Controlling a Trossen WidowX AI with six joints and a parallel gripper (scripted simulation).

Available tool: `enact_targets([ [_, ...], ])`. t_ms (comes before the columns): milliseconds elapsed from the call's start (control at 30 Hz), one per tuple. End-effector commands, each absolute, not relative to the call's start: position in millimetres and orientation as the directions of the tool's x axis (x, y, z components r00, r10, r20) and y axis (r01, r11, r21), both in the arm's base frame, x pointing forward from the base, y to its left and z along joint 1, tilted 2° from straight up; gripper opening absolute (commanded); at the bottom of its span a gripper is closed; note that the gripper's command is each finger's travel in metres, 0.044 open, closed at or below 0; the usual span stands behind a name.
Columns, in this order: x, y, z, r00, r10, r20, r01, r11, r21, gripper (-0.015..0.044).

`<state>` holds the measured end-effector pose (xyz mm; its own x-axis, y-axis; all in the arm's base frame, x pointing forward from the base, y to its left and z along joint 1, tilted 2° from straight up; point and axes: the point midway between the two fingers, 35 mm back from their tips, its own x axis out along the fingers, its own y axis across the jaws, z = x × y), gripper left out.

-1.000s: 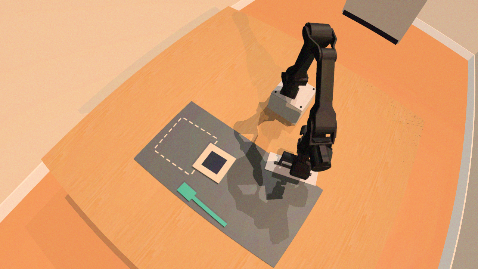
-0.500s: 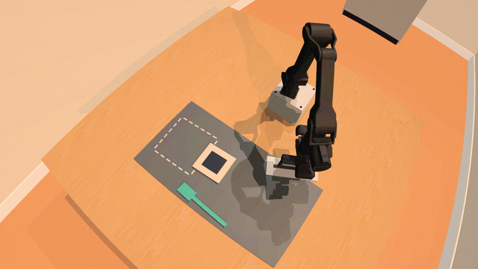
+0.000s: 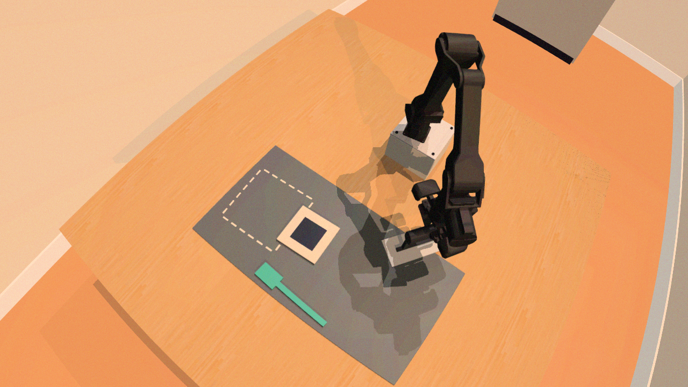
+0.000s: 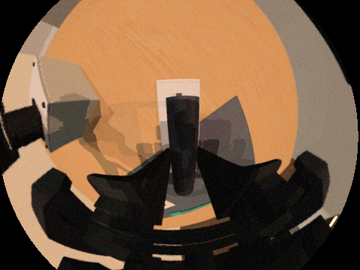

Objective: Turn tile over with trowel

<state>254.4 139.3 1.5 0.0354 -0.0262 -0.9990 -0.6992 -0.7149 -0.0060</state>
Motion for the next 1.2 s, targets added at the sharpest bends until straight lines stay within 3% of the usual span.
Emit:
enact_targets([
  [0, 254.4, 139.2, 0.1, 0.034, -0.028, -0.999, -0.604, -0.797, 0.001, 0.013],
  [433, 254.4, 139.2, 0.1, 0.034, -0.028, -0.999, -0.26, -0.965, 0.018, 0.013],
  [633, 254.4, 139.2, 0.1, 0.034, -0.028, -0.999, -0.241, -0.97, 0.019, 0.013],
  [833, 254.4, 139.2, 0.1, 0.034, -0.028, -0.999, -0.241, -0.97, 0.019, 0.027],
  [1167, 254.4, 139.2, 0.1, 0.034, -0.028, -0.999, -0.241, -0.97, 0.019, 0.027],
])
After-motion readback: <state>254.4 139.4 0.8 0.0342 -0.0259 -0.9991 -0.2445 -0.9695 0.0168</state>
